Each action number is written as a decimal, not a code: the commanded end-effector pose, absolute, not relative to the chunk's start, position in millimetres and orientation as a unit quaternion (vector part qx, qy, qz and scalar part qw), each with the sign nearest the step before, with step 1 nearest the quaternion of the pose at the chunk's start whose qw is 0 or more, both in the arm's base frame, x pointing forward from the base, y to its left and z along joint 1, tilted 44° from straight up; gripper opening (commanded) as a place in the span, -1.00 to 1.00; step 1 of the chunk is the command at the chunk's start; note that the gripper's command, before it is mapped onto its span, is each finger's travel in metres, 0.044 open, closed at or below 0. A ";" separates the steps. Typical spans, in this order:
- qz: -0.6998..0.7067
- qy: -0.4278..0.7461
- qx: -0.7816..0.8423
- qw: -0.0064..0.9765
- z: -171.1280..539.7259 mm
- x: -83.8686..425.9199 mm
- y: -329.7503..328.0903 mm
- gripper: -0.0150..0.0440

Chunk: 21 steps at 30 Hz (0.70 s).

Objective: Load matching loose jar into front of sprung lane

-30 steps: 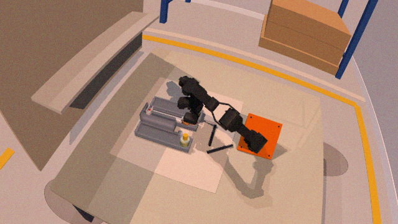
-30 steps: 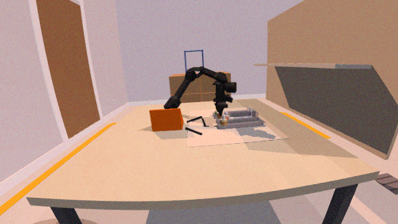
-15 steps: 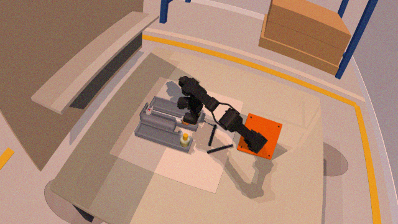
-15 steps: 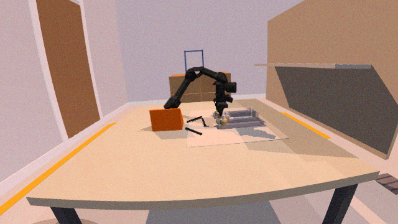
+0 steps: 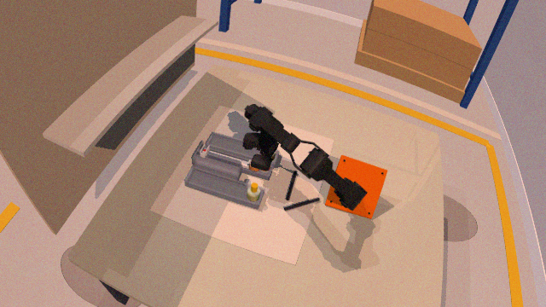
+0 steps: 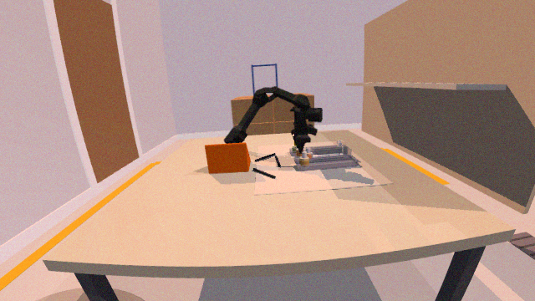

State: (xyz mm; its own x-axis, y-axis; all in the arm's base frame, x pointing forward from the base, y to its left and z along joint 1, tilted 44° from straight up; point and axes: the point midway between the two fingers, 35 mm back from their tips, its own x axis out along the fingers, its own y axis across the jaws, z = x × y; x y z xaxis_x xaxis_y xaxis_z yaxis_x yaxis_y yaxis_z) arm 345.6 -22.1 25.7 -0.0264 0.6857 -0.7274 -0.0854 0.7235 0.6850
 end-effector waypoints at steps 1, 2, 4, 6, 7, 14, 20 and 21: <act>0.295 0.644 0.231 0.667 28.7 352.3 -21.8 -0.49; 0.295 0.644 0.231 0.667 28.7 352.5 -21.8 -0.49; 0.295 0.644 0.231 0.667 28.7 352.6 -21.7 -0.49; 0.295 0.644 0.231 0.667 28.5 352.6 -21.5 -0.49; 0.295 0.644 0.231 0.667 28.3 352.6 -21.4 -0.49; 0.295 0.644 0.231 0.667 26.6 352.7 -19.8 -0.49; 0.295 0.644 0.231 0.667 25.1 352.7 -18.3 -0.49; 0.295 0.644 0.231 0.667 24.8 352.7 -18.1 -0.49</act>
